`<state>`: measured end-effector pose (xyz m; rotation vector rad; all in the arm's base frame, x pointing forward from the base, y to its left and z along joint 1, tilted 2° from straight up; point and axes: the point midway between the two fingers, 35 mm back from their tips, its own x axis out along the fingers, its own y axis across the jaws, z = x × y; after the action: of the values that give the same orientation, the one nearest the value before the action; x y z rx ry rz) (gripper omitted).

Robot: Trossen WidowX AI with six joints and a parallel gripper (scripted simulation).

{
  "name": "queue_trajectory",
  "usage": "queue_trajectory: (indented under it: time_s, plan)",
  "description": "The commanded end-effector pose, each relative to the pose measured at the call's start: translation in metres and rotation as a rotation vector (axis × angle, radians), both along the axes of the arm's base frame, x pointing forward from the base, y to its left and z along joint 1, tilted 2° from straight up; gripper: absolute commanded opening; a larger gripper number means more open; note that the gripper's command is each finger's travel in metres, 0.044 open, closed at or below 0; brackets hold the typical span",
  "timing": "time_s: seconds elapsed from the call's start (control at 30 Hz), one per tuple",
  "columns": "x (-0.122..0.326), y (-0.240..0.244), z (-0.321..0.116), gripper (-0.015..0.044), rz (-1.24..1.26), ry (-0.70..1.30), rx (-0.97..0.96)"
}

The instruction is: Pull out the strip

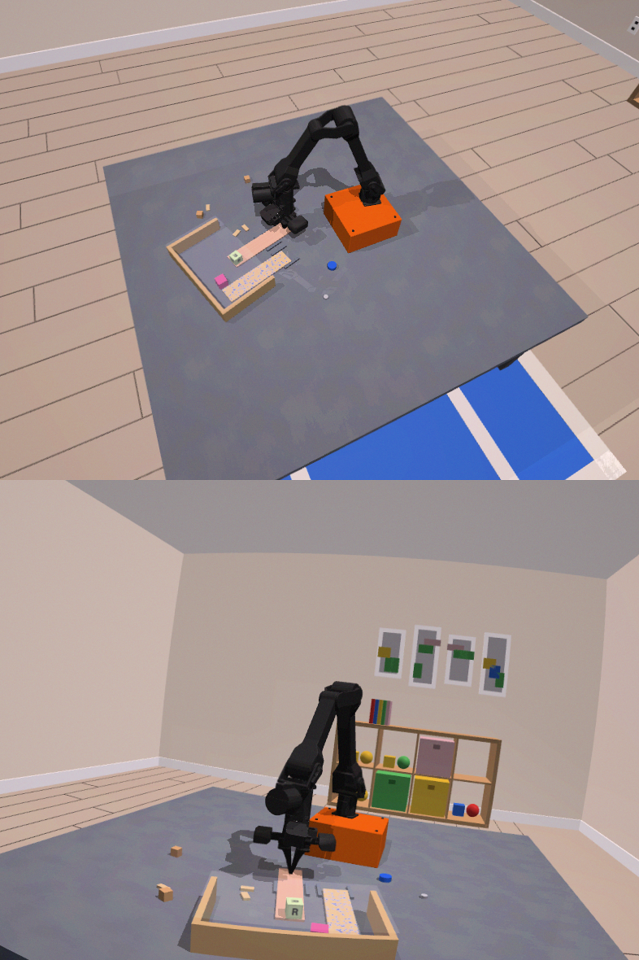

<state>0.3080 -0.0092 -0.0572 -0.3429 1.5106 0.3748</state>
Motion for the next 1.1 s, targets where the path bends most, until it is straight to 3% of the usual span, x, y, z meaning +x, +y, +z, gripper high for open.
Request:
queue_trajectory:
  time_s: [0.0,1.07]
  plan:
    - [-0.014,-0.005,-0.005,0.0,-0.003,0.029,-0.006]
    - [-0.055,-0.027,-0.006,0.0,-0.003,0.032,-0.008]
